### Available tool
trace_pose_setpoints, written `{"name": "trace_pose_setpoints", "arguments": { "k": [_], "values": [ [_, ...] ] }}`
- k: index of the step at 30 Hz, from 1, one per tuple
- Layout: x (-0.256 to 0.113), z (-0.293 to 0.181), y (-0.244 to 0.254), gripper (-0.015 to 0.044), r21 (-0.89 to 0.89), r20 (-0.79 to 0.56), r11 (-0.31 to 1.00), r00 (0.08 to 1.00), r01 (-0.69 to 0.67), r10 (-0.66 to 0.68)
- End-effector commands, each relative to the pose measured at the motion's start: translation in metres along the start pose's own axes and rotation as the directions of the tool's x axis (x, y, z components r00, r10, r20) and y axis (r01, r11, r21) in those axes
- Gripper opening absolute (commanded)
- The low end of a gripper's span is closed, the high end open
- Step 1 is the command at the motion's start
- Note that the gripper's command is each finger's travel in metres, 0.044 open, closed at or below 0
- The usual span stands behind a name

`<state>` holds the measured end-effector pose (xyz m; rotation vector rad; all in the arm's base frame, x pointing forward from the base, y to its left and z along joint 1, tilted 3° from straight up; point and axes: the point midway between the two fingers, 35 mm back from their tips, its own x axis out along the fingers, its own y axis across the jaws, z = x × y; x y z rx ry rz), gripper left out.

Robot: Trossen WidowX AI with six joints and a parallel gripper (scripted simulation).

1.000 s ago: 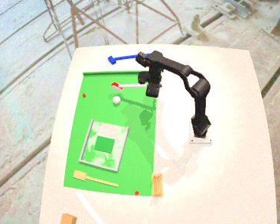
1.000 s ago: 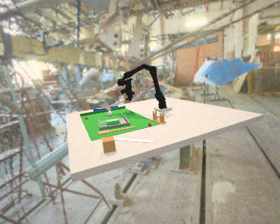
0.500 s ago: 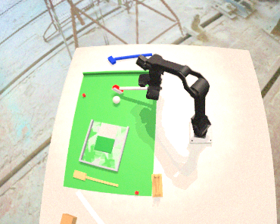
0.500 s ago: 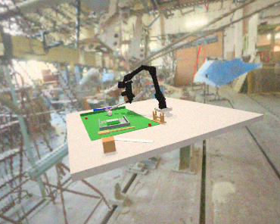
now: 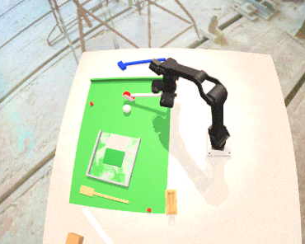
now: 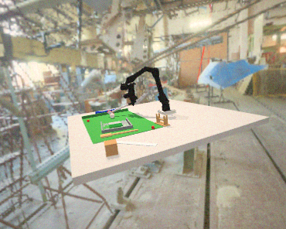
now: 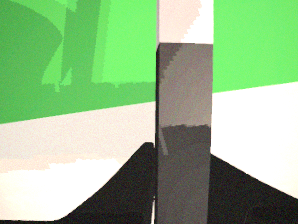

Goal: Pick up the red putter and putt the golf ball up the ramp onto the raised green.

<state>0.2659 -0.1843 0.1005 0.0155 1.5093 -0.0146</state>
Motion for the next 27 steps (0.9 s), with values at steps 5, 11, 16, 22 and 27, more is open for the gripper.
{"name": "trace_pose_setpoints", "arguments": {
  "k": [5,11,16,22,27],
  "values": [
    [0.002,0.001,-0.022,0.0,0.004,0.006,1.0,1.0,-0.003,0.003],
    [0.002,0.001,-0.011,0.0,0.011,-0.001,1.0,1.0,-0.001,0.001],
    [0.001,0.009,0.051,0.0,0.008,0.003,1.0,1.0,-0.006,0.006],
    [0.002,0.002,0.115,0.0,0.005,0.007,1.0,1.0,-0.013,0.013],
    [-0.003,0.002,0.116,0.0,0.005,0.007,1.0,1.0,-0.013,0.013]
  ]
}}
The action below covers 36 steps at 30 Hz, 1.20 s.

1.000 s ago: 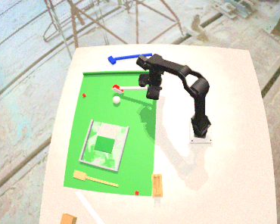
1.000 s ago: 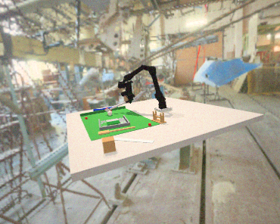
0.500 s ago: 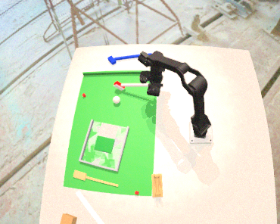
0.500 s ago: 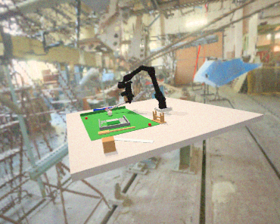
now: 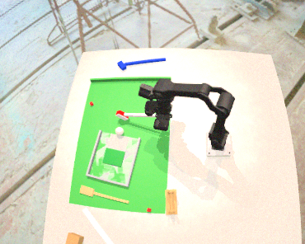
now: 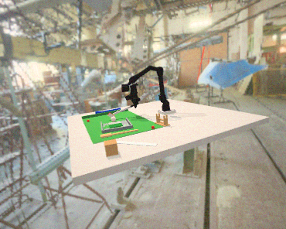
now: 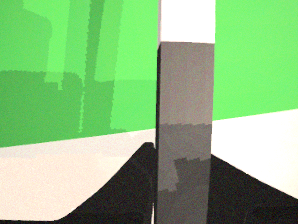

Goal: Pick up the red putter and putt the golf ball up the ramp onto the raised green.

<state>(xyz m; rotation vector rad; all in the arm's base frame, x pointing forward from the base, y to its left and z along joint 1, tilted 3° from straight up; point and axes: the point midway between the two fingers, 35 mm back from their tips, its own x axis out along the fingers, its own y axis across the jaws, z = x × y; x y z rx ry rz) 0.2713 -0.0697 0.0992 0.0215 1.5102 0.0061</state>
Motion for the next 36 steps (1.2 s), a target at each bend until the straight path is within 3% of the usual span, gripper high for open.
{"name": "trace_pose_setpoints", "arguments": {
  "k": [1,13,36],
  "values": [
    [-0.008,-0.001,0.001,0.0,0.014,0.008,1.0,1.0,0.004,-0.004],
    [-0.059,-0.001,0.002,0.0,0.014,0.008,1.0,1.0,0.004,-0.004],
    [-0.053,-0.001,0.002,0.0,0.012,0.001,1.0,1.0,0.001,-0.001]
  ]
}}
